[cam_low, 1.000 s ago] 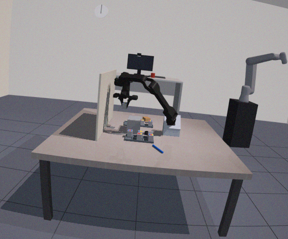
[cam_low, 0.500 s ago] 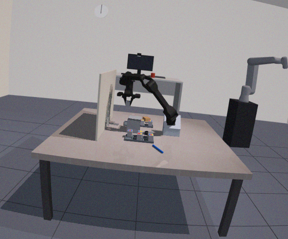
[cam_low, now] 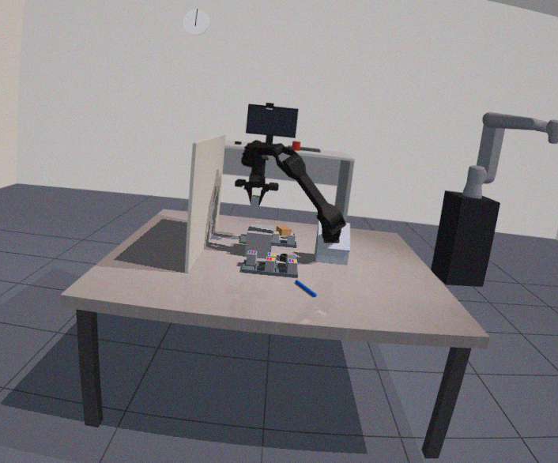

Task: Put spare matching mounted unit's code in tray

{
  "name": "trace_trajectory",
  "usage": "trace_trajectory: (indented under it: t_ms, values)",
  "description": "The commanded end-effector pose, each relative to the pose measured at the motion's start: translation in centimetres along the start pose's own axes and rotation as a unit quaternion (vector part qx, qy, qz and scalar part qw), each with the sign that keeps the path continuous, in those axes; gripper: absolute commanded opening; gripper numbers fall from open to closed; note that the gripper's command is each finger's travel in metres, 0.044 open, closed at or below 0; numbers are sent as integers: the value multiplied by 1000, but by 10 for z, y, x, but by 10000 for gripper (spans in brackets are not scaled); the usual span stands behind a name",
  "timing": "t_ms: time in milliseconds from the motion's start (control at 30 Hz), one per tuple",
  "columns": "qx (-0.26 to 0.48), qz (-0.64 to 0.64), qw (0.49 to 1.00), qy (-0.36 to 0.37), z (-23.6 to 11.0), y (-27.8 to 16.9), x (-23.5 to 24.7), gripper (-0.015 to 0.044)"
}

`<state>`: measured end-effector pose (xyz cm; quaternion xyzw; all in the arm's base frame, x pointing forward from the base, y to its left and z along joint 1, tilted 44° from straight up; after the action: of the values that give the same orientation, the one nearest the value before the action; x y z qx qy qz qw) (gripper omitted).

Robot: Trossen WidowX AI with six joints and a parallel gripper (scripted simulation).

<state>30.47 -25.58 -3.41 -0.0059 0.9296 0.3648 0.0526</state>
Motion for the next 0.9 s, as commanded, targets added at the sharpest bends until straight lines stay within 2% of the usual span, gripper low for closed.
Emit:
trace_trajectory:
  t_ms: [0,867]
  values:
    - [4,-7,1000,-1,1,-2,-2,0]
    - [5,-7,1000,-1,24,-5,-5,0]
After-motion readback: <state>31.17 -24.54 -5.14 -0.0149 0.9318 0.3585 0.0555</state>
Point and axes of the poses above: the point midway between the two fingers, 35 mm back from their tips, its own z axis out along the fingers, its own x axis across the jaws, y = z × x, the point moved 2 cm from there along -z, back along the fingers, and after that the axes turned 11 degrees about -z, right-handed, at the moved point
